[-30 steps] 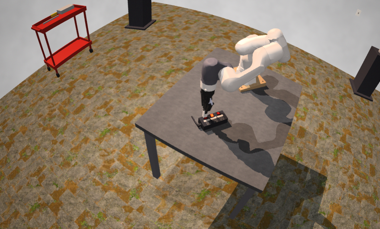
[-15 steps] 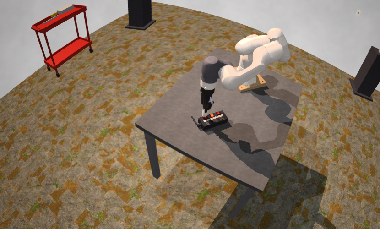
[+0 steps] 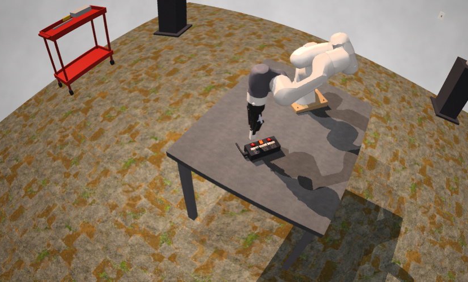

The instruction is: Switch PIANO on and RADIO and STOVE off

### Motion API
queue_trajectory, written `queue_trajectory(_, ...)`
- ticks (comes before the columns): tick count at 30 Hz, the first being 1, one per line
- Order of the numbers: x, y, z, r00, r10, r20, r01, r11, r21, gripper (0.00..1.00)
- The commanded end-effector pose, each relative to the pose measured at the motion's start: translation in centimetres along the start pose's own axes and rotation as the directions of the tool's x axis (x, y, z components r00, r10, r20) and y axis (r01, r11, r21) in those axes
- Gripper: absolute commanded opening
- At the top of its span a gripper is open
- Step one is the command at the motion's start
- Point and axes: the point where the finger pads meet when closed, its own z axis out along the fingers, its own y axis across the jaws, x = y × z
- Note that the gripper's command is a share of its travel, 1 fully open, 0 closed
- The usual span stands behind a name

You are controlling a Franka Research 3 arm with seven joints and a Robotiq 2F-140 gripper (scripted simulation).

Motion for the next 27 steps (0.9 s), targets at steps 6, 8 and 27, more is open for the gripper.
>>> queue_trajectory(6, 0.2, 0.1, -0.2, 1.0, 0.003, -0.006, -0.003, 1.0, 0.001, 0.0)
queue_trajectory(8, 0.2, 0.1, -0.2, 1.0, 0.003, -0.006, -0.003, 1.0, 0.001, 0.0)
queue_trajectory(27, 0.2, 0.1, -1.7, 1.0, 0.003, -0.006, -0.003, 1.0, 0.001, 1.0)
